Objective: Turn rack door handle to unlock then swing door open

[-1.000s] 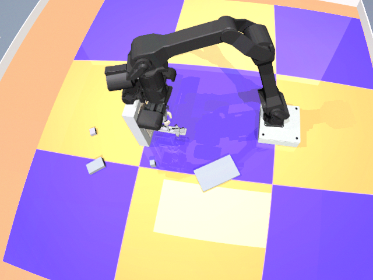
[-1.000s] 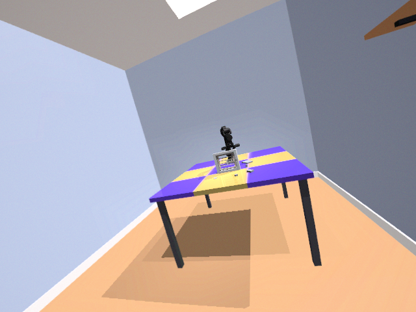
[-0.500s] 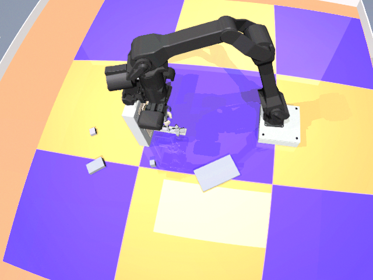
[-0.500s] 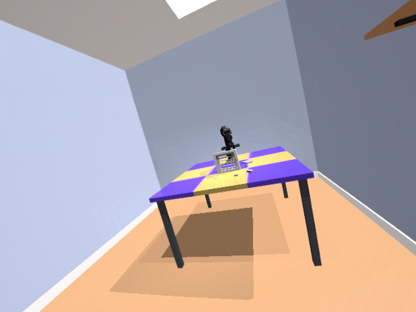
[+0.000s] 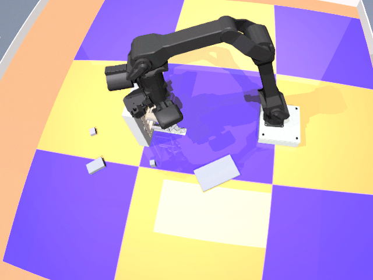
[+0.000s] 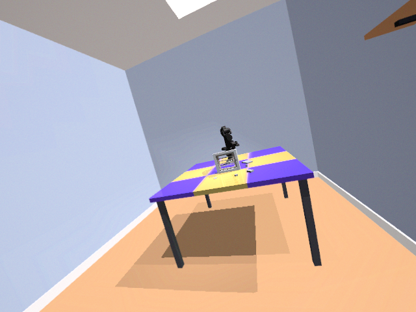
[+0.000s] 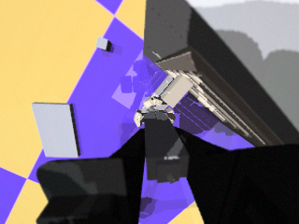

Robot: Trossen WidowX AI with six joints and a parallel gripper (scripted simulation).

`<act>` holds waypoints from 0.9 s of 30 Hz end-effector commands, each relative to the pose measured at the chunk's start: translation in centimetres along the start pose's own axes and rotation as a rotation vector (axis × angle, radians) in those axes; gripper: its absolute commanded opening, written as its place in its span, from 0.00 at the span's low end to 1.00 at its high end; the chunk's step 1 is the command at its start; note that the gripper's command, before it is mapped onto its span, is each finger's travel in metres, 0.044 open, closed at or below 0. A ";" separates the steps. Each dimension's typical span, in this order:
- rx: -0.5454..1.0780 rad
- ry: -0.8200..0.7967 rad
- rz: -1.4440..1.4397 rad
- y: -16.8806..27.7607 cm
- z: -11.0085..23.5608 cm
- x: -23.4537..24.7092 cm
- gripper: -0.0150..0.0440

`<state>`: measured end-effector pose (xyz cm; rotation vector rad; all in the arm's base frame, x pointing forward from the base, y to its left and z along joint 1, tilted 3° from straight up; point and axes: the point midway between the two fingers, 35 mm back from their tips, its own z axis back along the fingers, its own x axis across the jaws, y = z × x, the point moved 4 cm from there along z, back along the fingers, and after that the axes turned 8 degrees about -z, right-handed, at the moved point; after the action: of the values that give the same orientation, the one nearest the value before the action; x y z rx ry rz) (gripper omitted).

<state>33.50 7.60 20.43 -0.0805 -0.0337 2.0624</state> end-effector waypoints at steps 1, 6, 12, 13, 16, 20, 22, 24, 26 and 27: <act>-0.001 0.001 0.203 0.0 0.0 0.0 0.29; -0.001 0.001 0.450 0.0 0.0 0.0 0.29; -0.001 0.001 0.746 0.0 0.0 0.0 0.29; -0.001 0.001 0.795 0.0 0.0 0.0 0.29; -0.001 0.001 0.943 0.0 0.0 0.0 0.29; -0.001 0.001 1.140 0.0 0.0 0.0 0.29; -0.001 0.001 1.205 0.0 0.0 0.0 0.29; -0.001 0.001 1.213 0.0 0.0 0.0 0.29; -0.001 0.001 1.213 0.0 0.0 0.0 0.29; -0.001 0.001 1.213 0.0 0.0 0.0 0.29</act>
<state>33.50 7.68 20.42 -0.1153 0.0143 3.2300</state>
